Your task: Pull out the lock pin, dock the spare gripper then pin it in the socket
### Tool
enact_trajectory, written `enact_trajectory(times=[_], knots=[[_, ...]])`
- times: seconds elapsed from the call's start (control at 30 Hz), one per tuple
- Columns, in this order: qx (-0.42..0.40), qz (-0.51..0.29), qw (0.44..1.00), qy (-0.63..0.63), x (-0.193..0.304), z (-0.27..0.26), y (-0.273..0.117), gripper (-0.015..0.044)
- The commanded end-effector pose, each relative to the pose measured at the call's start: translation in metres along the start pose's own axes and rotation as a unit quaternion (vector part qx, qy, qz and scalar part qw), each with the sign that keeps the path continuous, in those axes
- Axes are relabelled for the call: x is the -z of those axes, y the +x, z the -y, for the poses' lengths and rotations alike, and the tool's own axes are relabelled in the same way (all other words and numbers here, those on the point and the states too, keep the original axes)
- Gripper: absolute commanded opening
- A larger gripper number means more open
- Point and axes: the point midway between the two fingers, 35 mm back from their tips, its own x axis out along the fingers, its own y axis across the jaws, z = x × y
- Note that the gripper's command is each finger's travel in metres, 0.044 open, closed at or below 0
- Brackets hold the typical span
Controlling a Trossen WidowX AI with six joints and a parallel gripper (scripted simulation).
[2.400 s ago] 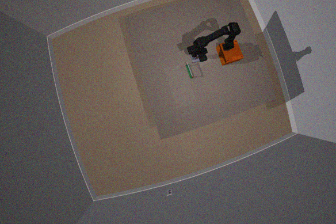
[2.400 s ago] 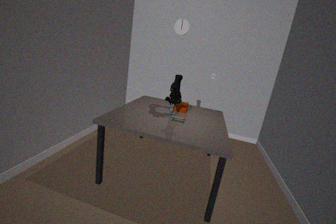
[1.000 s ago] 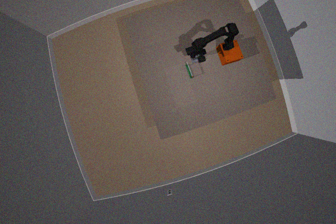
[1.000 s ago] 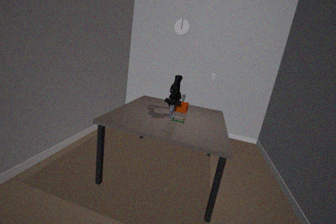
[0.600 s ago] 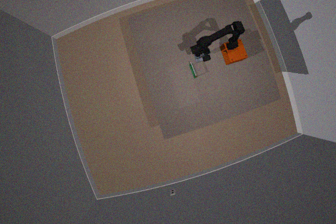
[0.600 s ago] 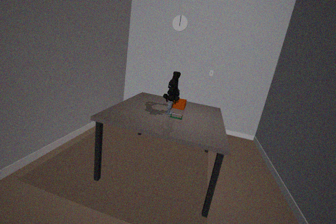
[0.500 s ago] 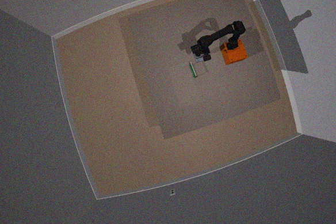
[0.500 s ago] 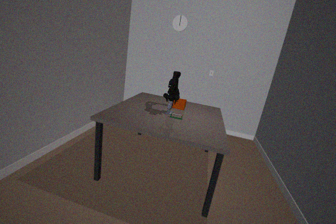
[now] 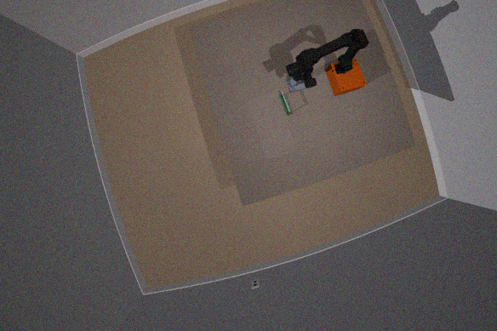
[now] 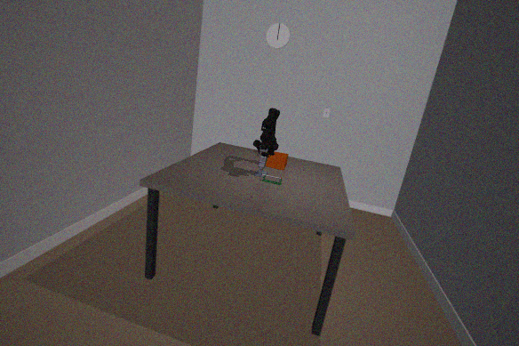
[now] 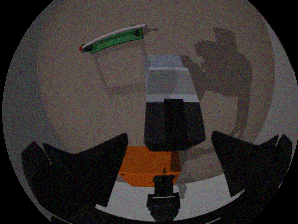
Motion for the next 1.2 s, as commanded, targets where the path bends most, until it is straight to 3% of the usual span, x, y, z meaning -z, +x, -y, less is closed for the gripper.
enact_trajectory(times=[0.0, 1.17], knots=[[0.000, 0.000, 1.000, 0.000, 0.007, 0.000, -0.007, 0.0440], [0.000, 0.017, 1.000, -0.003, 0.032, 0.001, -0.072, 0.0440]])
